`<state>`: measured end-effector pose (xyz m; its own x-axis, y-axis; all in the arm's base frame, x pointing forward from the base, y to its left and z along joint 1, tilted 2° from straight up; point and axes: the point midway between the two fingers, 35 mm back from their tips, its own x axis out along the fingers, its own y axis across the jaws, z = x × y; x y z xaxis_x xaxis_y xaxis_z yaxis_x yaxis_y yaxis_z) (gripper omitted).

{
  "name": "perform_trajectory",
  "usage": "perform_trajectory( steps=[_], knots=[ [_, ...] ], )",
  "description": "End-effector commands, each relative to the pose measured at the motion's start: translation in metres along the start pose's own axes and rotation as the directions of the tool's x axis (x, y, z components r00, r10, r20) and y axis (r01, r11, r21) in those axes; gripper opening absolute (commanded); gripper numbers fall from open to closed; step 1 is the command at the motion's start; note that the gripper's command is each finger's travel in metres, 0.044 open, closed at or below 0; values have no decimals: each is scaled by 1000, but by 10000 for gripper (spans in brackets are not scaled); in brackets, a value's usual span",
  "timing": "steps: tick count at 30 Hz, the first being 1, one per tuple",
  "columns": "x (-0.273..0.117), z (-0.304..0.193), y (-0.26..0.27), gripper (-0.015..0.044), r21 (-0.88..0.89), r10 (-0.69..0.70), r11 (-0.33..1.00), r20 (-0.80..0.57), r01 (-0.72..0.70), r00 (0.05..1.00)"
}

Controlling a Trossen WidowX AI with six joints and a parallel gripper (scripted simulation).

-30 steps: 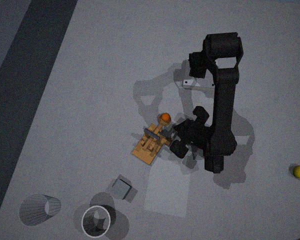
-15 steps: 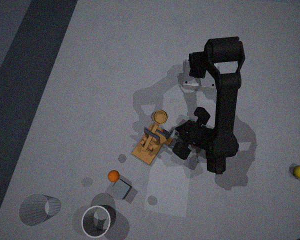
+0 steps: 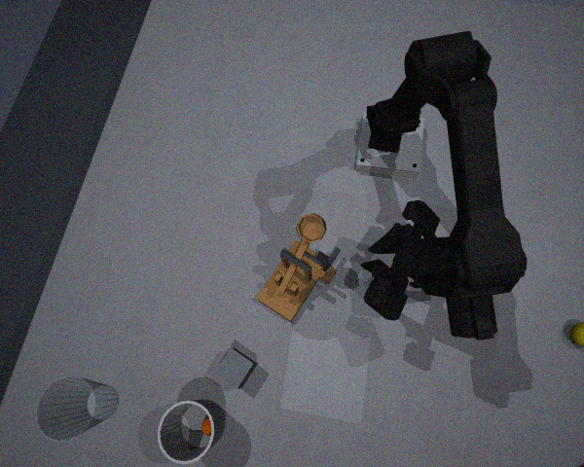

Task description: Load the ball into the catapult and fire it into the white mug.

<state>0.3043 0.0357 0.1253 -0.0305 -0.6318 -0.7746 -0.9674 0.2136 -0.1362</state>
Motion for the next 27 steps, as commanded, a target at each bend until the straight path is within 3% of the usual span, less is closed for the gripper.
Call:
perform_trajectory(
  steps=[1, 9, 27],
  knots=[
    [0, -2, -12, 236, 109, -6, 994, 54, 0, 999],
    [2, -6, -40, 440, 347, -24, 937, 164, -35, 986],
    [4, -31, -113, 440, 762, -157, 613, 376, -208, 913]
  ],
)
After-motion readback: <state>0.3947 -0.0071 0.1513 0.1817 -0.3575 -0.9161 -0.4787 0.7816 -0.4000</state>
